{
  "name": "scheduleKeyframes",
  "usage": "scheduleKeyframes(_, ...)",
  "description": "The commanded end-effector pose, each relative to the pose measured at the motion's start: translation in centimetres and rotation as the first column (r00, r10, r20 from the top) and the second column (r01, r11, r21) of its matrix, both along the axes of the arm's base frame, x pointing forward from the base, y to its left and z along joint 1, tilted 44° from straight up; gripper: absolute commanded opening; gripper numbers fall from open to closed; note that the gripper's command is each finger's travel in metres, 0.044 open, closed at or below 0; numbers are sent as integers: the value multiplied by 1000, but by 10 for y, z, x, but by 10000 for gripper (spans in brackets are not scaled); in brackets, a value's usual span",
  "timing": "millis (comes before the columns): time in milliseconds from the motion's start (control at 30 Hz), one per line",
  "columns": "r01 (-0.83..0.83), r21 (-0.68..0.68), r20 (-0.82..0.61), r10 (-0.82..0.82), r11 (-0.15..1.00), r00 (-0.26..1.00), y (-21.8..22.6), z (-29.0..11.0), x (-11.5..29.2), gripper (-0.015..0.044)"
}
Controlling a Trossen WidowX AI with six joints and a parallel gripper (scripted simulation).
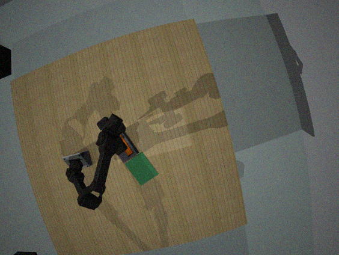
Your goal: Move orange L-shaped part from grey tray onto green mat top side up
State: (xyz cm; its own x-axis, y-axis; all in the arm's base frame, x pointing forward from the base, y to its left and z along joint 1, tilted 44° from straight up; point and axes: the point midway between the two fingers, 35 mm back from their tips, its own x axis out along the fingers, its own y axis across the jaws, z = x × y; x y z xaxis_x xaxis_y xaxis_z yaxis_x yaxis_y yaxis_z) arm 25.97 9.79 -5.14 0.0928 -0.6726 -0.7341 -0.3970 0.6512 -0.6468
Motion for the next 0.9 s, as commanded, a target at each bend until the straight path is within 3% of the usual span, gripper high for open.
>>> scheduleKeyframes(0,-1,-11,-10,1,1000,1000,-8,-6,-2,180)
scheduleKeyframes(867,-1,-12,-10,0,1000,1000,-18,-16,-1,180)
